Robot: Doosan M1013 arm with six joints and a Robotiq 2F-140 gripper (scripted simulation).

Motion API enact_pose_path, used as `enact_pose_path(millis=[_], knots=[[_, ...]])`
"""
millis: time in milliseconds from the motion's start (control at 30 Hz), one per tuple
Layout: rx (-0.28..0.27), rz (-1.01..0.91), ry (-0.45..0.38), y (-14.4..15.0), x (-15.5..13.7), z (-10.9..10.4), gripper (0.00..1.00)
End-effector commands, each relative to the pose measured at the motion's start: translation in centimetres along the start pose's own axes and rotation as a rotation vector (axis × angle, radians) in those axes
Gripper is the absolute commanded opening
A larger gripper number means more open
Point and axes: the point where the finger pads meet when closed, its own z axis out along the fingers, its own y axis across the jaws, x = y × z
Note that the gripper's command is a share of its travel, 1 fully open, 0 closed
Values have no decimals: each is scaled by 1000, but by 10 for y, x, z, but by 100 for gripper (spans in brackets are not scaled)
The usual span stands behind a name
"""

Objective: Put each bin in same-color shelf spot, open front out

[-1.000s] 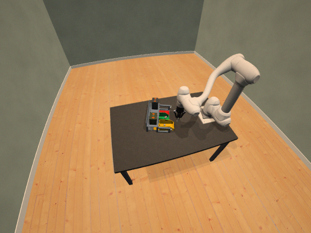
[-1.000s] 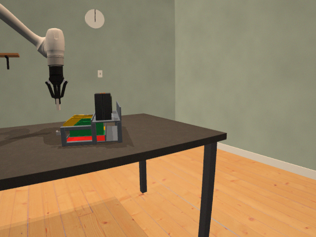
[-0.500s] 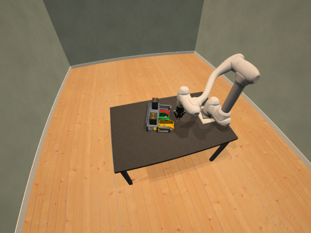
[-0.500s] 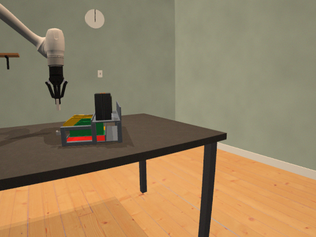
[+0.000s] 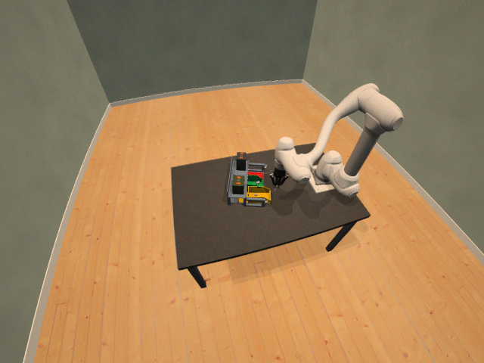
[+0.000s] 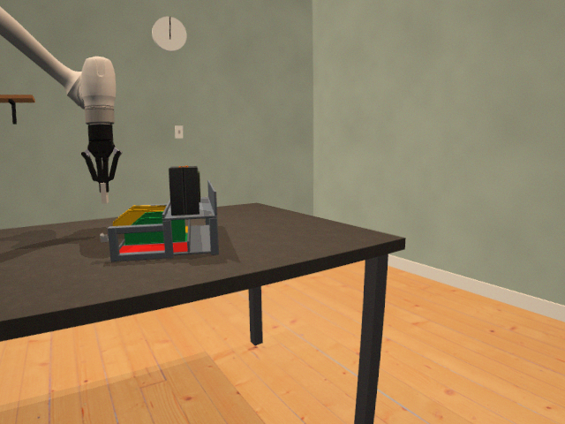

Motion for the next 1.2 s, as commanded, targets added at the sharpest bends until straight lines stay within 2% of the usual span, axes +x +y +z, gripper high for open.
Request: enact_pose_path(millis=[0,733,1167], knots=[[0,0,0,0,0,9,10],[0,0,0,0,0,72,10],[0,0,0,0,0,88,10]])
